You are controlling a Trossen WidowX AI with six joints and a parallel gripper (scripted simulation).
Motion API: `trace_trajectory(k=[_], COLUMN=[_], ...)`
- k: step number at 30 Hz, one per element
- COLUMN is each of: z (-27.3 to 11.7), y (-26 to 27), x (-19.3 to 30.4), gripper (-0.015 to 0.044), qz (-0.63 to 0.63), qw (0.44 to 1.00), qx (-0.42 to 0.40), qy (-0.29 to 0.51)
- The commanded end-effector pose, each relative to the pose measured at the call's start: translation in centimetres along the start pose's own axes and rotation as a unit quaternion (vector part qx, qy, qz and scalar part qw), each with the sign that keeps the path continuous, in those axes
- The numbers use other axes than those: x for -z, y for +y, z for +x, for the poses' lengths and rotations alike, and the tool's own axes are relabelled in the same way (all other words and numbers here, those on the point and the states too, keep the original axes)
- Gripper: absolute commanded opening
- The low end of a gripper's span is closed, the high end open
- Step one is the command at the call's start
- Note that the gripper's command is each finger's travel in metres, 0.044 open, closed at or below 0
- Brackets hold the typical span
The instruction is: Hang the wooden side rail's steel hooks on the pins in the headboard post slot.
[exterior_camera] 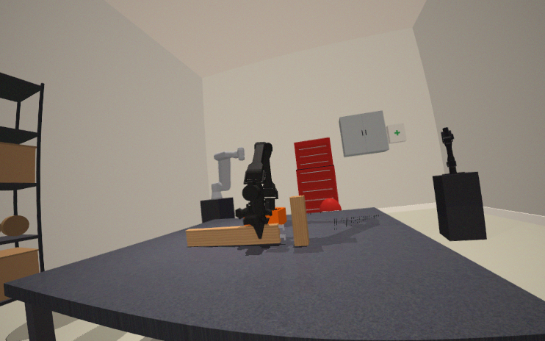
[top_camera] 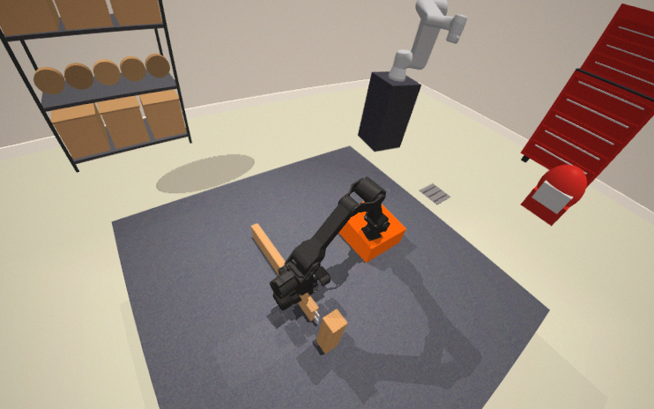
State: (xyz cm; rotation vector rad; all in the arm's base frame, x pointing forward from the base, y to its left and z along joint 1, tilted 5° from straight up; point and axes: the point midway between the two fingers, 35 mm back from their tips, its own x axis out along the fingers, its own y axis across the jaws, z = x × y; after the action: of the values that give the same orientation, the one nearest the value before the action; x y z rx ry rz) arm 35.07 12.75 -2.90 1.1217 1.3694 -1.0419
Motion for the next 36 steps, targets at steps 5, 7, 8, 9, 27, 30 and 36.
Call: trace_trajectory(k=[5, 7, 8, 9, 27, 30, 36], z=[-0.66, -0.7, -0.71, -0.73, -1.03, -1.08, -1.18], y=[0.4, 0.4, 0.4, 0.4, 0.39, 0.39, 0.39], x=[-0.05, -0.05, -0.05, -0.05, -0.05, -0.04, -0.04], gripper=[0.0, 0.0, 0.0, 0.0, 0.0, 0.0, 0.0], qz=[0.0, 0.0, 0.0, 0.0, 0.0, 0.0, 0.0], qw=[1.0, 1.0, 1.0, 1.0, 1.0, 1.0, 1.0], qx=[-0.007, -0.007, -0.007, -0.007, -0.007, -0.007, -0.007], qy=[-0.003, -0.003, -0.003, -0.003, -0.003, -0.003, -0.003])
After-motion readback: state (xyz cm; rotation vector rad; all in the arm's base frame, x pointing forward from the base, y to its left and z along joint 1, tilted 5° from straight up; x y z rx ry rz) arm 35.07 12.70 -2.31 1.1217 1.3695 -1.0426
